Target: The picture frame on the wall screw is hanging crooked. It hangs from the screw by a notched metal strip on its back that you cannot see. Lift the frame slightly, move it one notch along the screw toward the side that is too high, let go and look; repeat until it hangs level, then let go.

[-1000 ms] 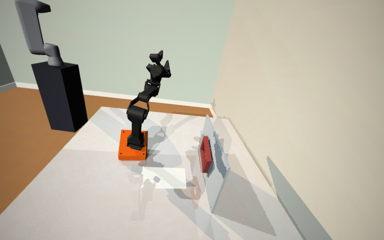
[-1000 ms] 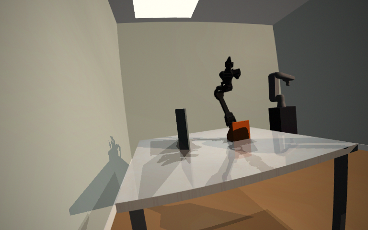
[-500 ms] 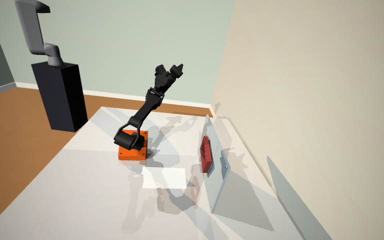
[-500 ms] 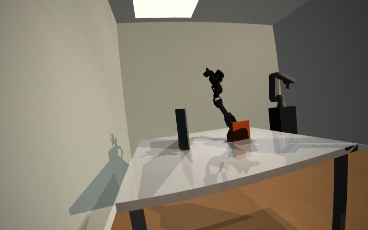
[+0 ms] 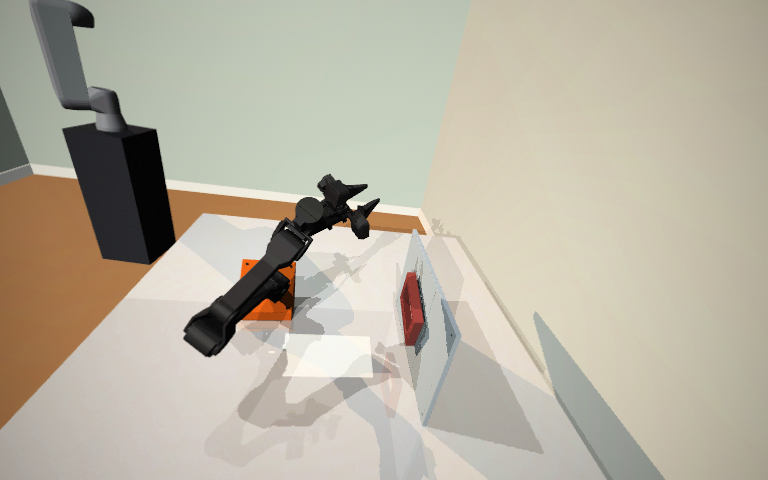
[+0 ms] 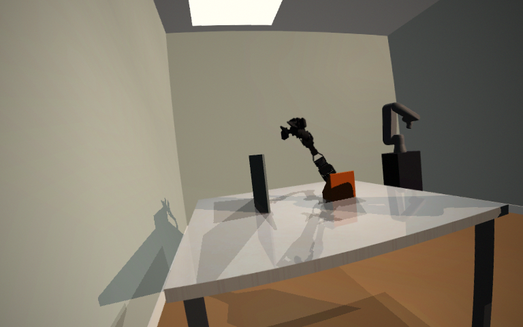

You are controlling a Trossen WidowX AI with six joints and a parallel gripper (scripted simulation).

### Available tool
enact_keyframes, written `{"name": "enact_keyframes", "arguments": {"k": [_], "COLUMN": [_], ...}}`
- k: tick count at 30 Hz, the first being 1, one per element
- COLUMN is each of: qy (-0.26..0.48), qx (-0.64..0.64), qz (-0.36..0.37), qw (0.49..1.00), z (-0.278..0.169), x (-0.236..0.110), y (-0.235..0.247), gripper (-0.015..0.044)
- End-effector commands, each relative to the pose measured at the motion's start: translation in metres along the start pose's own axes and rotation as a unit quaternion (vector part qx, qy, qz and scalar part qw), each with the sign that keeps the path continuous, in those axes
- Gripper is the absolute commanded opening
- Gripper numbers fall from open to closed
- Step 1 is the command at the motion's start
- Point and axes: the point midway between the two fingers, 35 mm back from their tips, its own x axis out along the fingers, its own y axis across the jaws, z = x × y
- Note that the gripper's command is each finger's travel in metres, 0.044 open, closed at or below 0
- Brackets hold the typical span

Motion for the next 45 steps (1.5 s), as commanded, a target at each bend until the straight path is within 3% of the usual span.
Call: {"name": "enact_keyframes", "arguments": {"k": [1, 7, 14, 16, 45], "qy": [0.024, 0.009, -0.06, -0.071, -0.071], "qx": [0.205, 0.38, 0.576, 0.596, 0.597], "qz": [-0.09, -0.187, -0.281, -0.29, -0.29], "qw": [0.974, 0.906, 0.765, 0.746, 0.745], "z": [-0.035, -0.07, -0.117, -0.123, -0.123], "x": [-0.047, -0.095, -0.151, -0.157, -0.157], "y": [-0.047, -0.083, -0.106, -0.107, -0.107], "gripper": [0.026, 0.026, 0.026, 0.026, 0.026]}}
